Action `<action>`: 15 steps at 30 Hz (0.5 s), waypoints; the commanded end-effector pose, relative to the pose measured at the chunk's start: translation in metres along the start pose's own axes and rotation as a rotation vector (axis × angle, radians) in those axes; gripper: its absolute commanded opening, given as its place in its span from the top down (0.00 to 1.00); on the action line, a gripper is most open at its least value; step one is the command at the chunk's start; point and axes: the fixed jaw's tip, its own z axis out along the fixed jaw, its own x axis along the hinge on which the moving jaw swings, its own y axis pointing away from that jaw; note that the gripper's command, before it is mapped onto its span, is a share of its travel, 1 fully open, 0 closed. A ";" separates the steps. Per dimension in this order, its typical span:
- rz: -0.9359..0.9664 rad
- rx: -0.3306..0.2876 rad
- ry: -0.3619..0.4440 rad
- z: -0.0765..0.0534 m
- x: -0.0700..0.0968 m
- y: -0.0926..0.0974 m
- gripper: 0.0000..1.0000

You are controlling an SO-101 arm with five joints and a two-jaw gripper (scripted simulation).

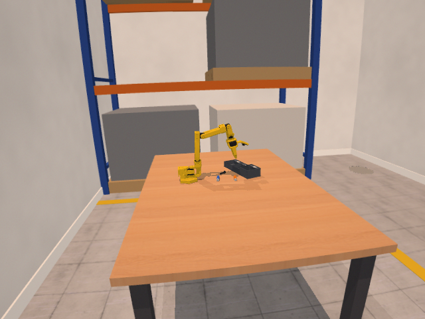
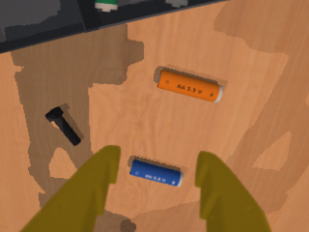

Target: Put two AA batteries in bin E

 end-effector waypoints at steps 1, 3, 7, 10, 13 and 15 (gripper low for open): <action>0.004 0.006 -0.070 -0.021 0.014 -0.003 0.84; 0.005 0.007 -0.066 -0.022 0.023 -0.003 0.84; 0.005 0.008 -0.060 -0.023 0.036 -0.004 0.84; 0.006 0.008 -0.057 -0.023 0.042 -0.004 0.84; 0.006 0.008 -0.056 -0.023 0.045 -0.004 0.84; 0.006 0.008 -0.056 -0.023 0.045 -0.004 0.84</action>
